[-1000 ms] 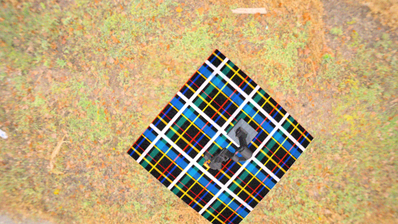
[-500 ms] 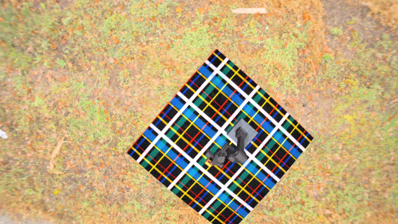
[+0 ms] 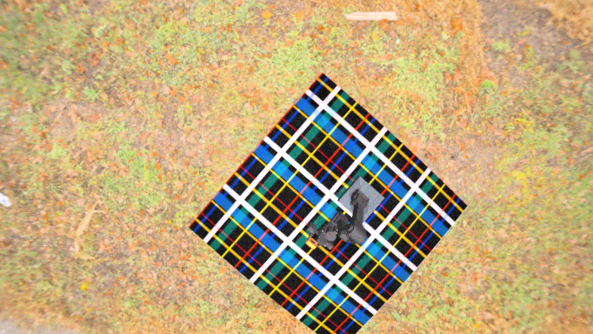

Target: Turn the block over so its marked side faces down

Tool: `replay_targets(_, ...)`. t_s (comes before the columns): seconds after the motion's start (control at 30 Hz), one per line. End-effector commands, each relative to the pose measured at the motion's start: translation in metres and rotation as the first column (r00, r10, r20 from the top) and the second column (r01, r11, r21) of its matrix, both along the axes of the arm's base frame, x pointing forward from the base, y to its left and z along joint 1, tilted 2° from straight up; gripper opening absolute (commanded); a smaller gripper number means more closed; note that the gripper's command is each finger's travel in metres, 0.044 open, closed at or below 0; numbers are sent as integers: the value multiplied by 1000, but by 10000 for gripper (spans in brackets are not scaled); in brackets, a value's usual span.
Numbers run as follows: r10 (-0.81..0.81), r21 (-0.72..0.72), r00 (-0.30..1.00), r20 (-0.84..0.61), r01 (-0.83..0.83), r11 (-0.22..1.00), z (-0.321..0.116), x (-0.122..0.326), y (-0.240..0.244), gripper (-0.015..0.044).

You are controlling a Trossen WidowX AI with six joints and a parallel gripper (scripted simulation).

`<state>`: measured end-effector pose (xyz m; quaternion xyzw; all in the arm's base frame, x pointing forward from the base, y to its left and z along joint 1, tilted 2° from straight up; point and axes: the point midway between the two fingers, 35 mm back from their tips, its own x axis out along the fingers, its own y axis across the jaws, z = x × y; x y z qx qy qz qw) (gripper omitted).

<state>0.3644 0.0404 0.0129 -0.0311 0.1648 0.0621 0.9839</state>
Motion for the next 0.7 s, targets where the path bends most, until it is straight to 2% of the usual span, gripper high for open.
replay_targets(0.0,6,-2,1000,6,-6,1000,1,0,1,0)
replay_targets(0.1,6,-2,1000,6,-6,1000,1,0,1,0)
replay_targets(0.67,6,-2,1000,6,-6,1000,1,0,1,440)
